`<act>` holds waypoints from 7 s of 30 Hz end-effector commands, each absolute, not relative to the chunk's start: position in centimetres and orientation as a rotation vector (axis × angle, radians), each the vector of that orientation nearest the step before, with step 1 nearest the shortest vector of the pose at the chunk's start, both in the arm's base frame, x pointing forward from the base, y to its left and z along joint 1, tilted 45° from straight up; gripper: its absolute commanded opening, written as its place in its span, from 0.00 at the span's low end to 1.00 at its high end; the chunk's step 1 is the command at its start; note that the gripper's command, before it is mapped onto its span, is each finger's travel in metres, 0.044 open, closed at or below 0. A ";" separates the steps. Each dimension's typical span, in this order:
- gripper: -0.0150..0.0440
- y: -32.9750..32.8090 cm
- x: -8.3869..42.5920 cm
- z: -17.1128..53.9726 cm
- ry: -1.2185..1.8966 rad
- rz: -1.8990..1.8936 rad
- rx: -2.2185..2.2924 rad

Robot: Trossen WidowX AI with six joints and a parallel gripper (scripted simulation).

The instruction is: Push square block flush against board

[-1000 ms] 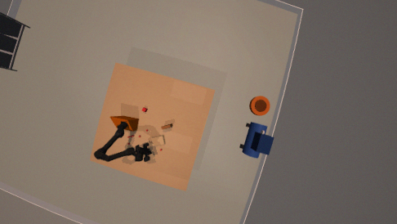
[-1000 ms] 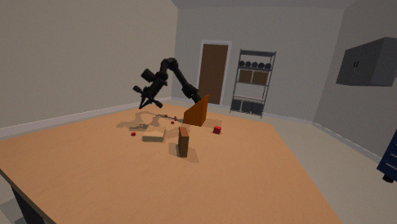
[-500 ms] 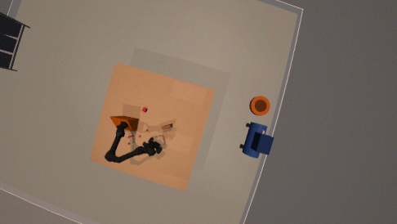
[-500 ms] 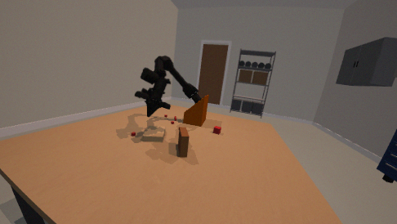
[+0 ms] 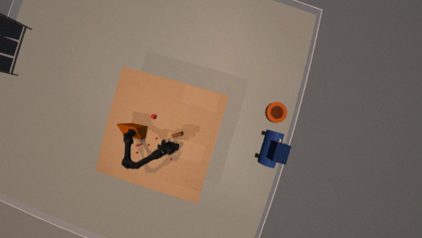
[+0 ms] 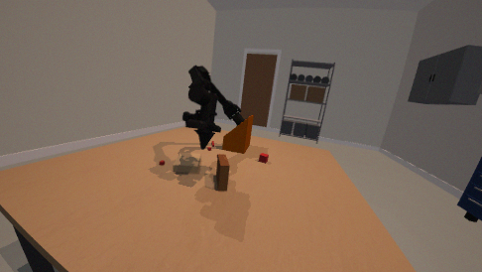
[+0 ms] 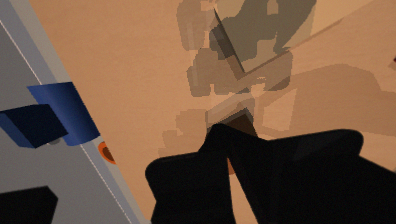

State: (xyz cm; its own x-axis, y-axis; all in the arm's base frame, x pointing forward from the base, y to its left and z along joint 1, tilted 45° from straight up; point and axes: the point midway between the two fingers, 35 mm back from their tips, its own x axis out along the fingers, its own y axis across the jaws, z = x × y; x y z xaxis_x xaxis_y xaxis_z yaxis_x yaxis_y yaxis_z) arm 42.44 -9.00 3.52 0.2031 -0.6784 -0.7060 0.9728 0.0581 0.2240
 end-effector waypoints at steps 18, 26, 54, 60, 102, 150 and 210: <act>0.25 0.3 42.0 -5.0 0.894 -1.366 0.344; 0.25 -3.1 41.8 -8.3 0.892 -1.367 0.342; 0.25 -5.2 43.0 -6.3 0.892 -1.366 0.342; 0.25 -5.7 43.3 -5.8 0.891 -1.367 0.342; 0.25 -5.1 42.9 -6.4 0.891 -1.367 0.342; 0.25 -0.7 42.6 -3.6 0.893 -1.366 0.343; 0.25 -31.8 35.8 9.5 0.529 -1.585 0.699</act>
